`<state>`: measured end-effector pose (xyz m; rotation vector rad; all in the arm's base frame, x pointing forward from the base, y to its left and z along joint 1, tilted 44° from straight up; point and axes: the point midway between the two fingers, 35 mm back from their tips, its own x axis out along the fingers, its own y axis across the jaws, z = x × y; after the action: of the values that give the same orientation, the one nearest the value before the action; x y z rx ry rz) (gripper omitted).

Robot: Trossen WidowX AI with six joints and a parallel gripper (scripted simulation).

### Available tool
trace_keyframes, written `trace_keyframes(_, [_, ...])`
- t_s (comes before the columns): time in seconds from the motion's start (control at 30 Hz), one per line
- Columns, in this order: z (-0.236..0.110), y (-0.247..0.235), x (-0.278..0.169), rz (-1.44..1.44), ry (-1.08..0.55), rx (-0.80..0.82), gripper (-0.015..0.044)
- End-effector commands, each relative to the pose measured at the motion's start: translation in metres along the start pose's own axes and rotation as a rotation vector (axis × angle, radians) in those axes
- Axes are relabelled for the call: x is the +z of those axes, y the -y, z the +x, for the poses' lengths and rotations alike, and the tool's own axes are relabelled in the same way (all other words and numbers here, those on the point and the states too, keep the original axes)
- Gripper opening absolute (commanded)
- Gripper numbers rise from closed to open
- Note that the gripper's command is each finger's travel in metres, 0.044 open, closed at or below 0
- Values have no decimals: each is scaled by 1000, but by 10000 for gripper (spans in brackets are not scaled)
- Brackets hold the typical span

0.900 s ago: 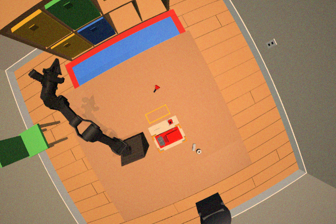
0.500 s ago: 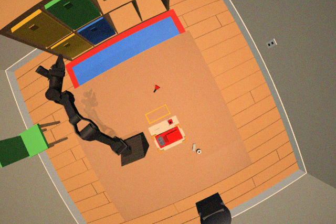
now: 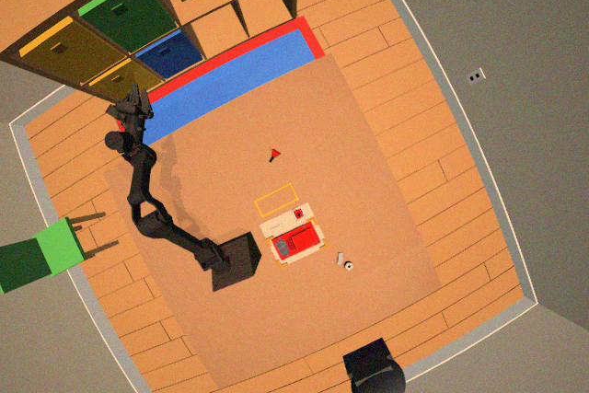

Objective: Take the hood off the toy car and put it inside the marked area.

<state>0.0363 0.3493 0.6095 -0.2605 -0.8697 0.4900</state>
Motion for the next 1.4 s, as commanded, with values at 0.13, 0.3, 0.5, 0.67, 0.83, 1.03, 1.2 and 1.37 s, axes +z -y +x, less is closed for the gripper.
trace_keyframes(0.13, [29, -51, -69, -190, -26, 135, 440])
trace_keyframes(0.3, [42, -74, -123, -279, -76, 230, 440])
trace_keyframes(0.5, [61, -53, -168, -311, -127, 219, 440])
trace_keyframes(0.67, [67, -53, -213, -353, -188, 266, 440])
trace_keyframes(0.83, [63, -56, -277, -408, -298, 337, 440])
trace_keyframes(1.03, [52, -56, -348, -437, -422, 434, 440])
trace_keyframes(1.2, [34, -49, -415, -436, -555, 525, 440])
trace_keyframes(1.37, [5, -35, -482, -405, -710, 610, 440])
